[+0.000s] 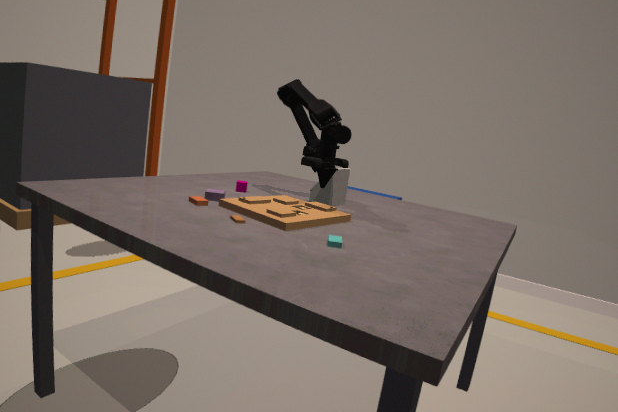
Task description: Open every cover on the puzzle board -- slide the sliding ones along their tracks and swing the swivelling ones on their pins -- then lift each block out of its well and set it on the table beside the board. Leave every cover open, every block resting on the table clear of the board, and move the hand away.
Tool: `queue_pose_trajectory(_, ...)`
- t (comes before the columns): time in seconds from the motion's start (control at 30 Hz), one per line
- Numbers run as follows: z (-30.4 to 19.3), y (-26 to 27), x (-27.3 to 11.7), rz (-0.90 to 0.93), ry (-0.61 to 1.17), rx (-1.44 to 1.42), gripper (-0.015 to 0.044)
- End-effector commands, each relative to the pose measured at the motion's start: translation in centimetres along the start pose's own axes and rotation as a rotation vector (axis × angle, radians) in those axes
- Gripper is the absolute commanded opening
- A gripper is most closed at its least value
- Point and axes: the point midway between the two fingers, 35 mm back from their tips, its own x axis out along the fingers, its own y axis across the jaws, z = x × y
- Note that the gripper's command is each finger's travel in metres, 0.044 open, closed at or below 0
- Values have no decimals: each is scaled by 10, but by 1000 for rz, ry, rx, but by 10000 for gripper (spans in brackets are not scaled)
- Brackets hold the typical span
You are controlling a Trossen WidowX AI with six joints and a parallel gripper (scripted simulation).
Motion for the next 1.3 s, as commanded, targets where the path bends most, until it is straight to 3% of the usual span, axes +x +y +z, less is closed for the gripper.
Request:
queue_pose_trajectory(0.0, -1, -1, 0, -2, 2, 6, 0)
queue_pose_trajectory(1.27, -2, 1, 32, -1, 3, 5, 0)
